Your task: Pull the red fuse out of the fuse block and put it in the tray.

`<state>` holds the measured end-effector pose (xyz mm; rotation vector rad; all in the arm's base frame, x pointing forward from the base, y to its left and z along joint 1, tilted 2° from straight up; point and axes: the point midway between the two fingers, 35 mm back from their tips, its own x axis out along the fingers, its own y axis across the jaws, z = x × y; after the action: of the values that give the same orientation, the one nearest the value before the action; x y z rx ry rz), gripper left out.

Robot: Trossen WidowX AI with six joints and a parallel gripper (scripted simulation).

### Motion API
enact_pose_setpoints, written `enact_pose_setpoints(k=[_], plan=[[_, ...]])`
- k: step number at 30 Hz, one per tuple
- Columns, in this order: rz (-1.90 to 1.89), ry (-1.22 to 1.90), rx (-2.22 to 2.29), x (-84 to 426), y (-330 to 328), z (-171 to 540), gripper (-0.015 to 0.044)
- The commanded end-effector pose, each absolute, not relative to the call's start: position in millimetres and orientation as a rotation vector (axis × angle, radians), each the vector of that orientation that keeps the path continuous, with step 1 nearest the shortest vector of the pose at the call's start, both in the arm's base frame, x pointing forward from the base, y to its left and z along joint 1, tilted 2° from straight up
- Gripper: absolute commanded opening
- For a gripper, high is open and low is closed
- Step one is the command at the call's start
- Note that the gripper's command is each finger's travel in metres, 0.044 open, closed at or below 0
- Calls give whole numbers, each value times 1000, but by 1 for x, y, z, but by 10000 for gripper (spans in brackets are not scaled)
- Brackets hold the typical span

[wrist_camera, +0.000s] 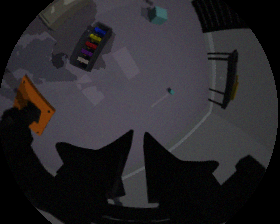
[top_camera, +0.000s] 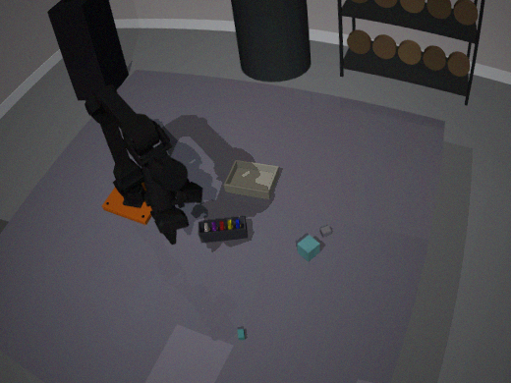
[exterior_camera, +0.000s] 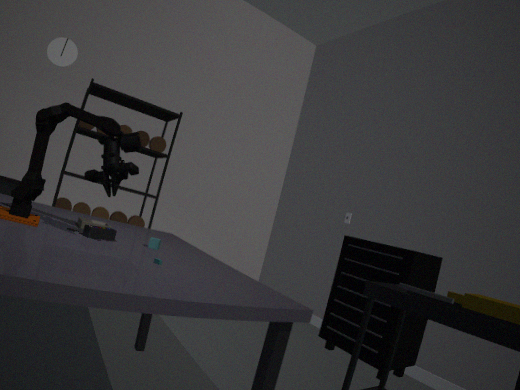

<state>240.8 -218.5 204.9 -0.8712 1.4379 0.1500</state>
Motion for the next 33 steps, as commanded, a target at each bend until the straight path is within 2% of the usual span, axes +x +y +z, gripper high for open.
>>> enact_pose_setpoints(k=[1, 10, 33], plan=[[602, 1366, -1101, 270, -170, 167, 74], [1369, 1028, -1458, 303, -65, 110, 74], [1383, 1020, -1464, 299, -68, 99, 74]])
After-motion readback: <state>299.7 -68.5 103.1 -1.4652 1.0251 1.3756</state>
